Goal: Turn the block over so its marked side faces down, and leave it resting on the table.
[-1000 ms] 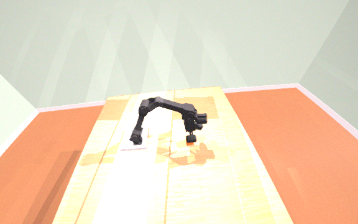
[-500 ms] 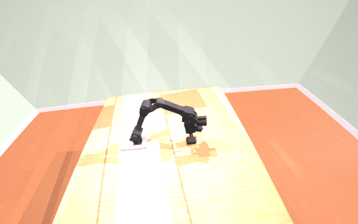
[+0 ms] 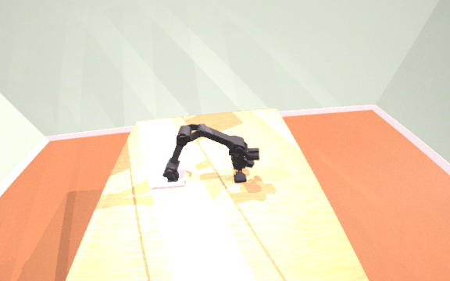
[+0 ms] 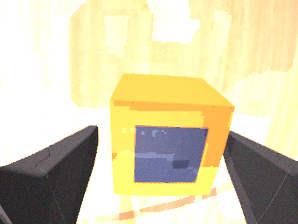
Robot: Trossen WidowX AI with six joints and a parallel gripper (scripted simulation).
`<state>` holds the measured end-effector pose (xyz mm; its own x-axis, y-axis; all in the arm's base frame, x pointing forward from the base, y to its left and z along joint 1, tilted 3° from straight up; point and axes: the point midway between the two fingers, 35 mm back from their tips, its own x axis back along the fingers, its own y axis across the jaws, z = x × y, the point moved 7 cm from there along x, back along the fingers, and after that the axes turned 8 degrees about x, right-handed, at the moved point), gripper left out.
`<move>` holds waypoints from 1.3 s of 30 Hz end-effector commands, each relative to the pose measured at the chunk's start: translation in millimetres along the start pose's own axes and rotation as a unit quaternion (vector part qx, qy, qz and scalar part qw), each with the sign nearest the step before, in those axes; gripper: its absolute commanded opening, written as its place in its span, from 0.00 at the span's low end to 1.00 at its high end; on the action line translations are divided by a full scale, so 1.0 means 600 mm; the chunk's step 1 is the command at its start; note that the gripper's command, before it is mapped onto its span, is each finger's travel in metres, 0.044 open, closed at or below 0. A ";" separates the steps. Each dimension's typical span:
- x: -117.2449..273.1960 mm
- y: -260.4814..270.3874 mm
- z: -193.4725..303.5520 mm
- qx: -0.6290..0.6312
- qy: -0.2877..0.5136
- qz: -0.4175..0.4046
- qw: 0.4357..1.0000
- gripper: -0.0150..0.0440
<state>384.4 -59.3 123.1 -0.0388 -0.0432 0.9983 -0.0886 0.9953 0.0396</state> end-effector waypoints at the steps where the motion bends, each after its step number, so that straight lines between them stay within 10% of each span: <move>1: -0.002 0.000 0.000 0.000 0.001 0.001 1.000 0.69; 21: -0.002 0.000 0.000 0.000 0.001 0.001 1.000 0.46; 26: 0.033 0.000 -0.001 0.001 0.001 0.001 1.000 0.25; 39: 0.042 0.000 0.007 -0.001 -0.046 0.008 0.999 0.25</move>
<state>381.3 -61.2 146.0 -0.0918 -0.0349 0.9952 -0.0841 0.9961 0.0272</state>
